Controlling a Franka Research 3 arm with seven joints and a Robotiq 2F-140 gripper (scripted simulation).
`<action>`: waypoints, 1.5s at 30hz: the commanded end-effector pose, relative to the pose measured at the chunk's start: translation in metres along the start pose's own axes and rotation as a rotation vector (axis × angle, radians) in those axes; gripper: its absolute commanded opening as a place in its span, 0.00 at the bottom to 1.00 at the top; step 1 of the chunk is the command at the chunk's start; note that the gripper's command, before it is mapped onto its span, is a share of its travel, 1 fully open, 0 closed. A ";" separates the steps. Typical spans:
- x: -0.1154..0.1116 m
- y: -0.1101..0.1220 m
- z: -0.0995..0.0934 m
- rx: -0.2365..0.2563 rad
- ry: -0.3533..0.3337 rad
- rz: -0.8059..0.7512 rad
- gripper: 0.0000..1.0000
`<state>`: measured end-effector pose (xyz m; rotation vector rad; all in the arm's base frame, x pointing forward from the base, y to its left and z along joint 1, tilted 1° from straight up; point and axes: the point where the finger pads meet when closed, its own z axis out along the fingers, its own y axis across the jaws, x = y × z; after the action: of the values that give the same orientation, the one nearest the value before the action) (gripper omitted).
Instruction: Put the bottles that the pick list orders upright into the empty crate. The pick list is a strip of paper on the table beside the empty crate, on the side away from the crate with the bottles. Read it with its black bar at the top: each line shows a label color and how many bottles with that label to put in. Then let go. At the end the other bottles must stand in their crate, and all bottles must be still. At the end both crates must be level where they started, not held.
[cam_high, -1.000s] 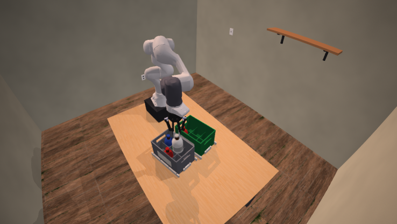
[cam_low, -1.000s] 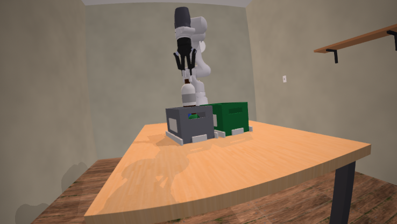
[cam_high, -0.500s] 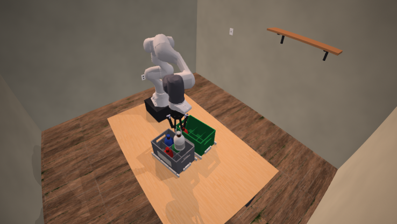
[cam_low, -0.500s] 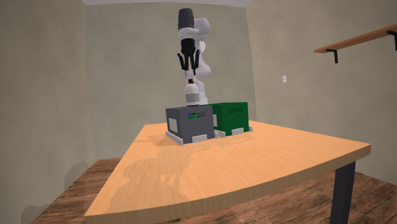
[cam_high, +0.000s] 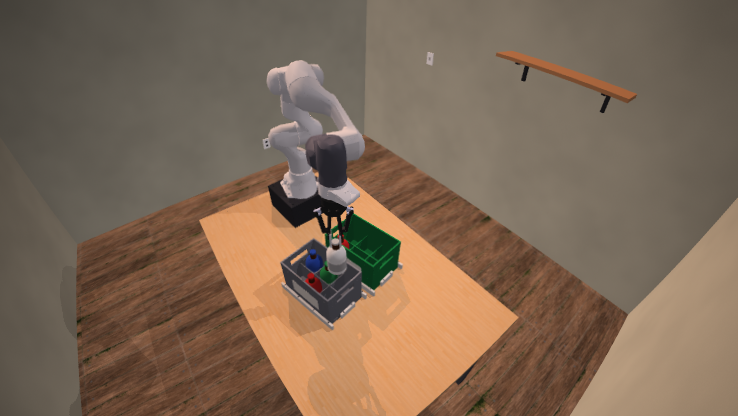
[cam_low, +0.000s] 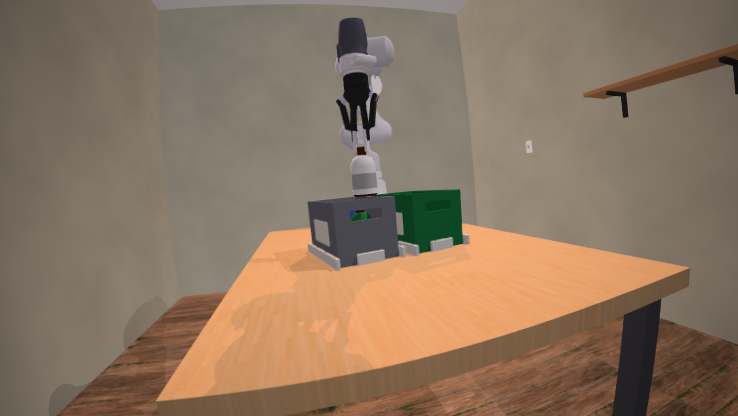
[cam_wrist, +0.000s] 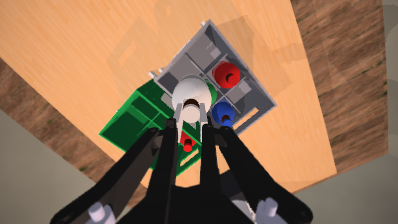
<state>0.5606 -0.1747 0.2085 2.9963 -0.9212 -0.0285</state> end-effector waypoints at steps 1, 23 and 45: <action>-0.001 -0.007 -0.007 0.004 0.021 0.016 0.00; -0.036 -0.026 -0.006 0.004 0.021 0.016 0.00; -0.068 -0.044 -0.006 0.004 0.021 0.016 0.00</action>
<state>0.5258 -0.1039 0.2089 2.9962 -0.9164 -0.0246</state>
